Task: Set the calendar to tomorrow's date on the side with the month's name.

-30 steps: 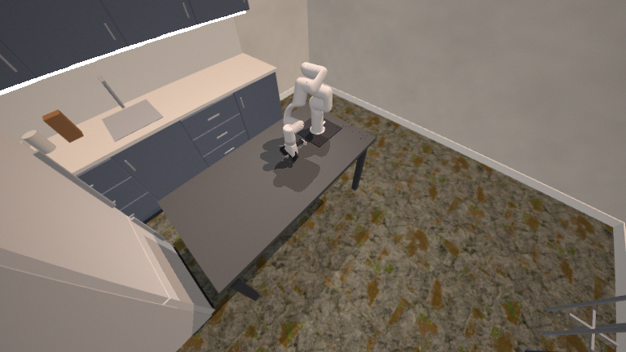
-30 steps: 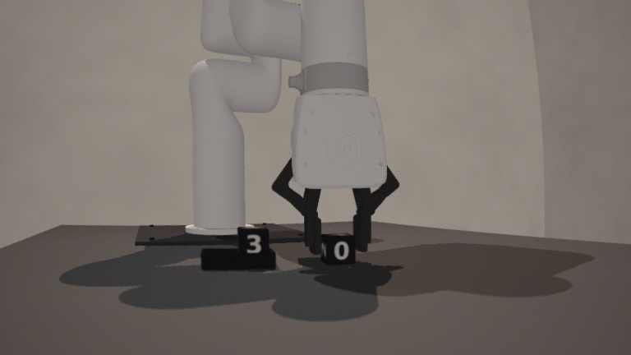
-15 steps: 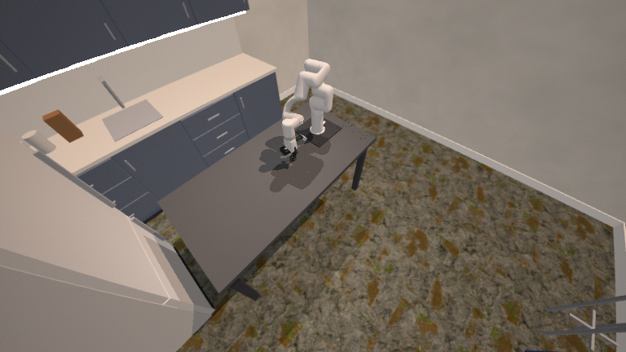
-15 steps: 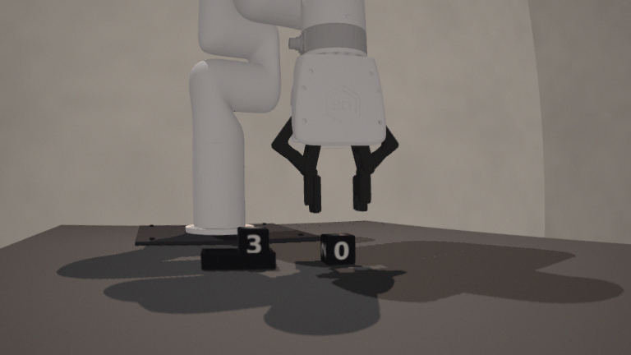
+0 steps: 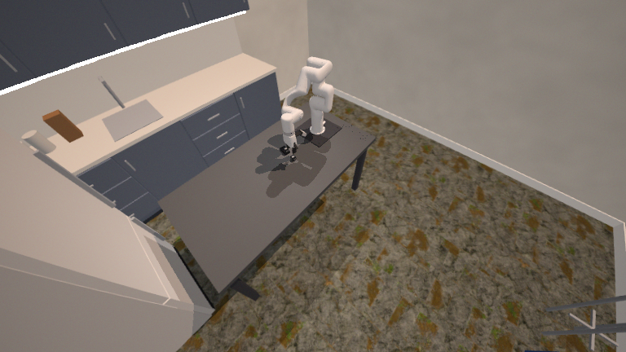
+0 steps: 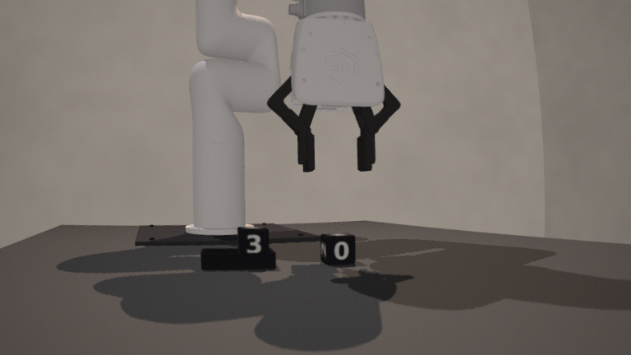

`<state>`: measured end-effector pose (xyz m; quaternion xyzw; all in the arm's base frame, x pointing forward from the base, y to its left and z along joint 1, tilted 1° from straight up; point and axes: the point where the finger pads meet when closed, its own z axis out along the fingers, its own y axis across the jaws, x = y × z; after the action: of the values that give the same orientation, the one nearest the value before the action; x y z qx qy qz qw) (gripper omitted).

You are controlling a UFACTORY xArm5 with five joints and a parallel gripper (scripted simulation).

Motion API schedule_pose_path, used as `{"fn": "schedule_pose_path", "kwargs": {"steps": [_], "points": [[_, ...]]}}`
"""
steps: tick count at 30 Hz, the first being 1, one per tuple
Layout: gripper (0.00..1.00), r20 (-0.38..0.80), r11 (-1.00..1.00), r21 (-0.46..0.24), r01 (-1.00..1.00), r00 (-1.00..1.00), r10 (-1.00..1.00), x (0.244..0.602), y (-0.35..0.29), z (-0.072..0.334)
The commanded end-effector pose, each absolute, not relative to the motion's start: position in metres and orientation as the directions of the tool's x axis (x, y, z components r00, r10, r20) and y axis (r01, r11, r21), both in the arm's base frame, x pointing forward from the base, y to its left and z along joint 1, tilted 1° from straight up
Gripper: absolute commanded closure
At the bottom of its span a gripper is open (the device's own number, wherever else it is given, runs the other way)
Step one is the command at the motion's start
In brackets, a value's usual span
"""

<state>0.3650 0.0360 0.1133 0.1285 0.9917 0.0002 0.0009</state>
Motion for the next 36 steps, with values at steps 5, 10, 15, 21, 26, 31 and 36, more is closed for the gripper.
{"fn": "schedule_pose_path", "kwargs": {"steps": [5, 10, 15, 21, 26, 31, 36], "points": [[0.00, -0.006, 0.967, 0.002, 0.255, -0.967, 0.255, 0.3663, 0.0361, 0.1152], [0.00, -0.006, 0.967, 0.002, 0.255, -0.967, 0.255, 0.3663, 0.0361, 0.1152], [0.00, -0.006, 0.967, 0.002, 0.255, -0.967, 0.255, 0.3663, 0.0361, 0.1152], [0.00, -0.006, 0.965, 0.002, 0.263, -0.965, 0.263, 0.3663, 0.0361, 0.1152], [0.00, -0.005, 0.926, 0.003, 0.377, -0.926, 0.377, 0.3661, 0.0361, 0.1144], [0.00, -0.005, 0.856, 0.004, 0.516, -0.856, 0.516, 0.3658, 0.0360, 0.1133], [0.00, -0.004, 0.755, 0.004, 0.655, -0.755, 0.655, 0.3654, 0.0359, 0.1122]]}}
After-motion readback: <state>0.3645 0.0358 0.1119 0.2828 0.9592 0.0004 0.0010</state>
